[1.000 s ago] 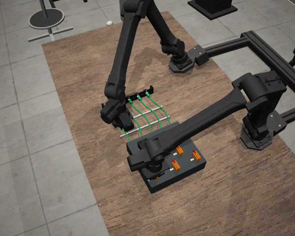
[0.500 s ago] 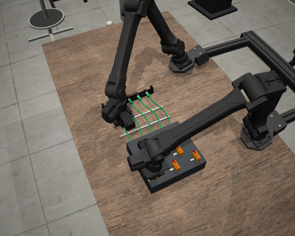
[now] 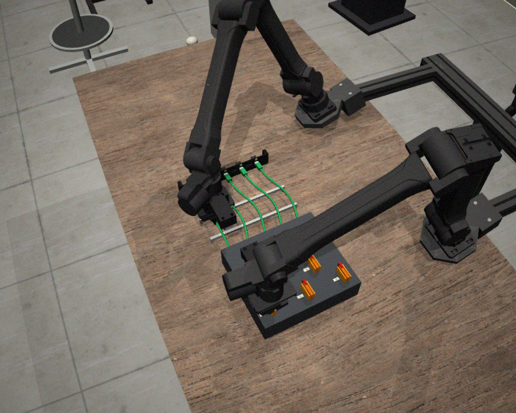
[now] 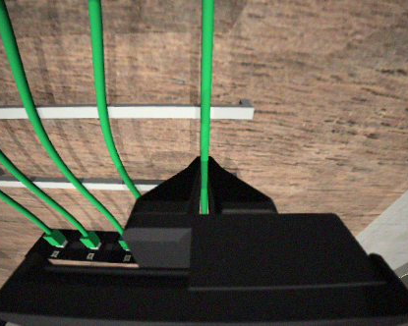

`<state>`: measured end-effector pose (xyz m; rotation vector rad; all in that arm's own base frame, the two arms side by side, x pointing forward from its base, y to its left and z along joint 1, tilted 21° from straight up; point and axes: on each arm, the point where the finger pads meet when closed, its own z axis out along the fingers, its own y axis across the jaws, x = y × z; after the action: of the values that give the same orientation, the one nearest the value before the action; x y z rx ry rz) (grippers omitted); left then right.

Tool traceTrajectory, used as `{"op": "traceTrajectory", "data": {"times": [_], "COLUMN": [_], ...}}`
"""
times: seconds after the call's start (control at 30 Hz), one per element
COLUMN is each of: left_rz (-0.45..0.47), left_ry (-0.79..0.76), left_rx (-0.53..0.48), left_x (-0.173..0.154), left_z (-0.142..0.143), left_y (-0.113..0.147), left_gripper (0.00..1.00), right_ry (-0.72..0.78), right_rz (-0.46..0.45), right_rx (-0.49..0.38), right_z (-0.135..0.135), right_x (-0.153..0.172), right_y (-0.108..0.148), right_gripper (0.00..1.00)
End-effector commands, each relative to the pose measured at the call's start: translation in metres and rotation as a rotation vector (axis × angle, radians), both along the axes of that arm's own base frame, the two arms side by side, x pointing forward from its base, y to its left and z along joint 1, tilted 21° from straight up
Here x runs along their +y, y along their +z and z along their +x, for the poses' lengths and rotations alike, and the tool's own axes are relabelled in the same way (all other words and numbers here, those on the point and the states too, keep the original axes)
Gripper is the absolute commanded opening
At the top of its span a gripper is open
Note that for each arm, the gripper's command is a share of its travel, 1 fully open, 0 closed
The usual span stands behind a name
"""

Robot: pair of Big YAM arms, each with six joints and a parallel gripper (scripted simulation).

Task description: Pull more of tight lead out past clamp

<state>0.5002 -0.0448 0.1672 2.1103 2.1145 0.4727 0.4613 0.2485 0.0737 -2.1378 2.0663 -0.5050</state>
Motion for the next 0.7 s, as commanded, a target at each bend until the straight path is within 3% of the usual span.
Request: {"op": "traceTrajectory", "data": {"times": [0.0, 0.67], "left_rz": [-0.008, -0.008], "left_ry": [-0.014, -0.014], "left_rx": [-0.05, -0.05], "left_x": [-0.009, -0.009], "left_z": [-0.014, -0.014], "left_y": [0.07, 0.07], "left_gripper": [0.05, 0.05], "right_ry": [-0.026, -0.035], "right_rz": [0.033, 0.009], "right_rx": [-0.059, -0.06], "right_z": [0.015, 0.011], "right_x": [0.0, -0.027], "right_y": [0.036, 0.047], "right_gripper": [0.0, 0.0]}}
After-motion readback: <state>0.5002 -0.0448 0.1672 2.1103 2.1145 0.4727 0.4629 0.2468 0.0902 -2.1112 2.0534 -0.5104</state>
